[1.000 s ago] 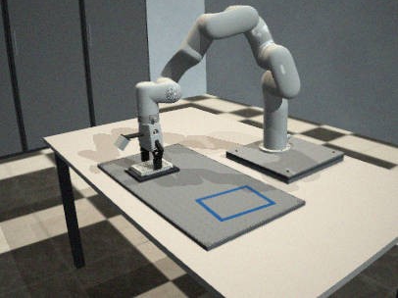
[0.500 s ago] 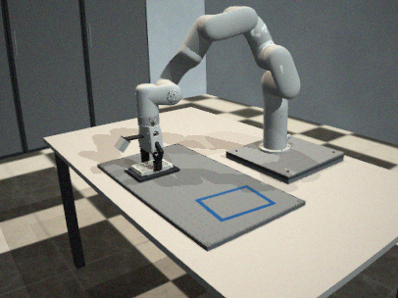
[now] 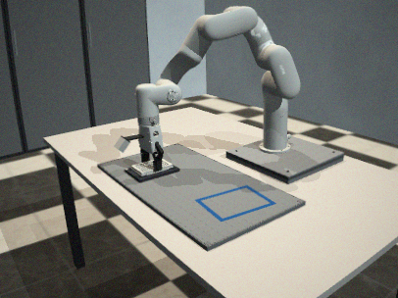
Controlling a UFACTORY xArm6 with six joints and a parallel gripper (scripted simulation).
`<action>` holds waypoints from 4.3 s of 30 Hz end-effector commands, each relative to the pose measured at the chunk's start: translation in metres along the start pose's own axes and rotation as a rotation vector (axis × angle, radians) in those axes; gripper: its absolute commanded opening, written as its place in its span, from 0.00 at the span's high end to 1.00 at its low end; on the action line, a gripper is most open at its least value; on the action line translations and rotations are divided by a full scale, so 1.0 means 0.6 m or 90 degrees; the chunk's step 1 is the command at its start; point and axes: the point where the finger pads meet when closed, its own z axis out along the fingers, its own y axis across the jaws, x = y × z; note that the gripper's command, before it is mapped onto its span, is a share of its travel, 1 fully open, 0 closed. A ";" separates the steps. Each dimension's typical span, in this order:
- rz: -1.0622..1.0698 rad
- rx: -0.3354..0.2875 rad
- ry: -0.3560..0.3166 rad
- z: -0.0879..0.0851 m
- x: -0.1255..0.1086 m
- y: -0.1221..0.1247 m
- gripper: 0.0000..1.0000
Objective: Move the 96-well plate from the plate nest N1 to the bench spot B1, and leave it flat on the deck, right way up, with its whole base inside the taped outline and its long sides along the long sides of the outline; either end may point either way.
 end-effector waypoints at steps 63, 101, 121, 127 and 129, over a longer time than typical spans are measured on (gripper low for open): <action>0.000 -0.001 0.003 -0.019 0.003 0.001 1.00; 0.000 -0.001 0.003 -0.067 0.003 0.001 1.00; 0.000 -0.001 0.003 -0.117 0.002 0.001 1.00; 0.000 -0.001 0.003 -0.134 0.002 0.001 1.00; 0.000 -0.001 0.003 -0.138 0.002 0.001 1.00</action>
